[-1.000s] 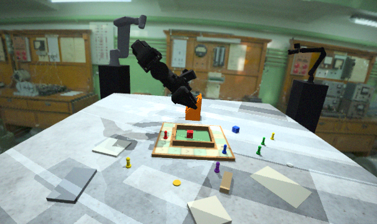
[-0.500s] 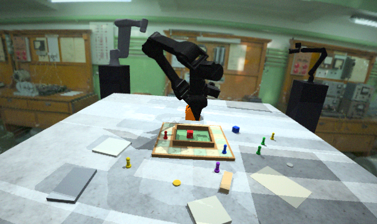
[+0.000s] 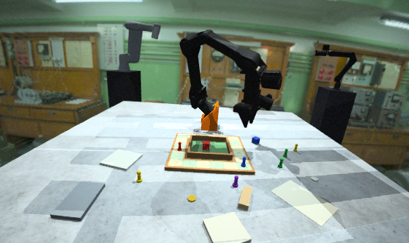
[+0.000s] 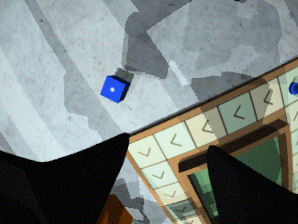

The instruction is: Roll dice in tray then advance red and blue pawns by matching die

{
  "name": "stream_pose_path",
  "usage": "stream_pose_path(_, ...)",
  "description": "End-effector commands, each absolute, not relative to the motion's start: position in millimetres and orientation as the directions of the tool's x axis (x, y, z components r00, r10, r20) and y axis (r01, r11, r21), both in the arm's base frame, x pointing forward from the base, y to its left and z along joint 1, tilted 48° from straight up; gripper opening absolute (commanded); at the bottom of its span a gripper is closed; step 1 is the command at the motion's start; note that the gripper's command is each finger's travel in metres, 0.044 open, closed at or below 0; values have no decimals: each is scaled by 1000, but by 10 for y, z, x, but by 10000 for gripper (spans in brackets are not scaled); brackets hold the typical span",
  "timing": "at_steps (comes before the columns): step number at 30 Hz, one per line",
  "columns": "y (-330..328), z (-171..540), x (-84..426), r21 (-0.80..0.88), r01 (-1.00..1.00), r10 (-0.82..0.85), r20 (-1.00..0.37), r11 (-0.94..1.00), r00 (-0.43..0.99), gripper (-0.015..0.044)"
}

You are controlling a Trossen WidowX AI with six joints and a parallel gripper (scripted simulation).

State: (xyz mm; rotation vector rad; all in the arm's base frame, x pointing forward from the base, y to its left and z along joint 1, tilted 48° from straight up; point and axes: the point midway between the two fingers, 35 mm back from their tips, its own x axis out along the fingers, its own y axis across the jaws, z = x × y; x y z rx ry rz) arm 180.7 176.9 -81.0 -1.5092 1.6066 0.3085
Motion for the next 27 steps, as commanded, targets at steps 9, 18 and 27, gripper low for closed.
stream_pose_path(9,1873,-1388,1294,-563,-717,-707,-694,410,141,275)
stream_pose_path(18,1742,-1553,1322,-564,-717,-707,-693,410,141,275)
stream_pose_path(27,1647,-1645,1337,-564,-717,-707,-693,409,141,275)
